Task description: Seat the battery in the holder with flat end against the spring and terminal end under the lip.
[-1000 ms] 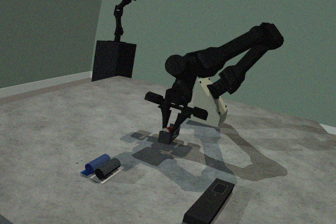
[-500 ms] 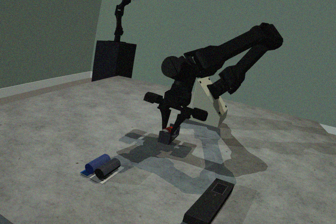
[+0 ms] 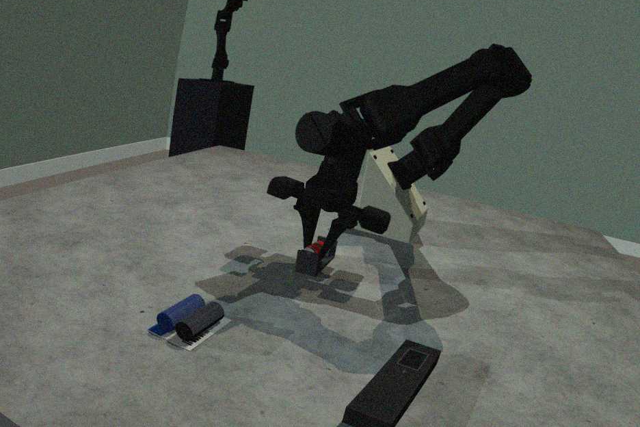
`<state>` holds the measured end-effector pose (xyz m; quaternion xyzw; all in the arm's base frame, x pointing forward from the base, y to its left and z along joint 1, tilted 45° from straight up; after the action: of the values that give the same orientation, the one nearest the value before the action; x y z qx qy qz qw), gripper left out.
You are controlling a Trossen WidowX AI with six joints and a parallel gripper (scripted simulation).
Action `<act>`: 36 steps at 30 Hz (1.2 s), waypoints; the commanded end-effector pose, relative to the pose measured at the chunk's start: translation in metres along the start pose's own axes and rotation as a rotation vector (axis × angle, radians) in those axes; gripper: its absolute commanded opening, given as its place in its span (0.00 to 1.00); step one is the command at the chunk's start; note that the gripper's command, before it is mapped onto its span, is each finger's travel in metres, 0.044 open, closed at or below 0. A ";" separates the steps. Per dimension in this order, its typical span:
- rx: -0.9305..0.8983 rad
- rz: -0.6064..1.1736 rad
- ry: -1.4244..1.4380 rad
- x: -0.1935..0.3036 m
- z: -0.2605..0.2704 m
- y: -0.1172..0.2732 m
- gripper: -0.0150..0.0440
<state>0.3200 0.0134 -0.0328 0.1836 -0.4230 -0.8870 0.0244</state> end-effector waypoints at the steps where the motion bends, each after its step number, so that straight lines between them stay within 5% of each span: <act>1: -0.013 0.051 -0.011 0.005 0.002 -0.004 0.38; 36: -0.018 0.156 -0.004 -0.008 0.004 -0.005 0.38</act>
<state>0.3267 0.0199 -0.0306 0.1532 -0.4284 -0.8859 0.0905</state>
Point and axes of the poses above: the point midway between the two fingers, 35 mm back from their tips, its own y axis back along the fingers, its own z axis across the jaws, x = y × z, the point moved 4 cm from there along y, back along the fingers, and after that the axes turned 12 degrees about y, right-handed, at the moved point
